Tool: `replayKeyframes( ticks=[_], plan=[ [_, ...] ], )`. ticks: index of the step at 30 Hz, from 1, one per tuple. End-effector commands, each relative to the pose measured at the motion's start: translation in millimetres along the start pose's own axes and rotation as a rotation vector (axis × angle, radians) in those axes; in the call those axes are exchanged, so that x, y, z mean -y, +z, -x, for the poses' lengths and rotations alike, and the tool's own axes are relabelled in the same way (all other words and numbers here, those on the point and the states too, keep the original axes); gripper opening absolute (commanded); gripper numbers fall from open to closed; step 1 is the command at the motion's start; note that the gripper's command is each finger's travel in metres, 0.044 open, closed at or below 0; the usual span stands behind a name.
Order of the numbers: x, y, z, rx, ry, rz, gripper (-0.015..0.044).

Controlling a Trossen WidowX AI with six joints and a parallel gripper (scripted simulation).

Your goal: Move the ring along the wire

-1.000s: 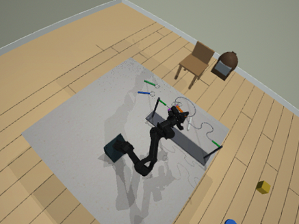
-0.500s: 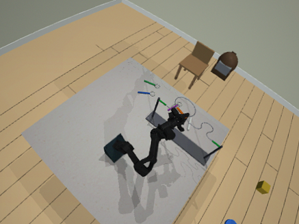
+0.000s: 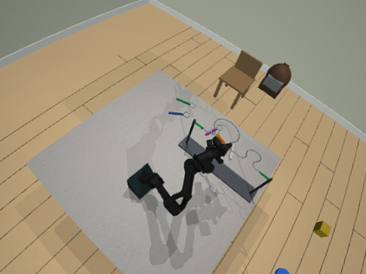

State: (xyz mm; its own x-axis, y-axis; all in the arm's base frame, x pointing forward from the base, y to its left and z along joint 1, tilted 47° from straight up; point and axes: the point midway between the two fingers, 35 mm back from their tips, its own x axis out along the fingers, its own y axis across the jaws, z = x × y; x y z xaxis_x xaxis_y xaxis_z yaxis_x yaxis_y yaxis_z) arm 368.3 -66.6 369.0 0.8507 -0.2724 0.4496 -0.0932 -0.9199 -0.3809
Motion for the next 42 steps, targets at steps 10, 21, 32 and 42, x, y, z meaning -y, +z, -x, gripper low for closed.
replayKeyframes(
  ticks=[10, 21, 32, 42],
  plan=[
    [-43, 6, 9, -0.035, 0.139, -0.254, -0.015],
    [-80, 21, 22, -0.065, 0.269, -0.491, -0.015],
    [-112, 44, 28, -0.019, 0.36, -0.738, -0.015],
    [-133, 72, 46, -0.049, 0.471, -0.96, -0.015]
  ],
)
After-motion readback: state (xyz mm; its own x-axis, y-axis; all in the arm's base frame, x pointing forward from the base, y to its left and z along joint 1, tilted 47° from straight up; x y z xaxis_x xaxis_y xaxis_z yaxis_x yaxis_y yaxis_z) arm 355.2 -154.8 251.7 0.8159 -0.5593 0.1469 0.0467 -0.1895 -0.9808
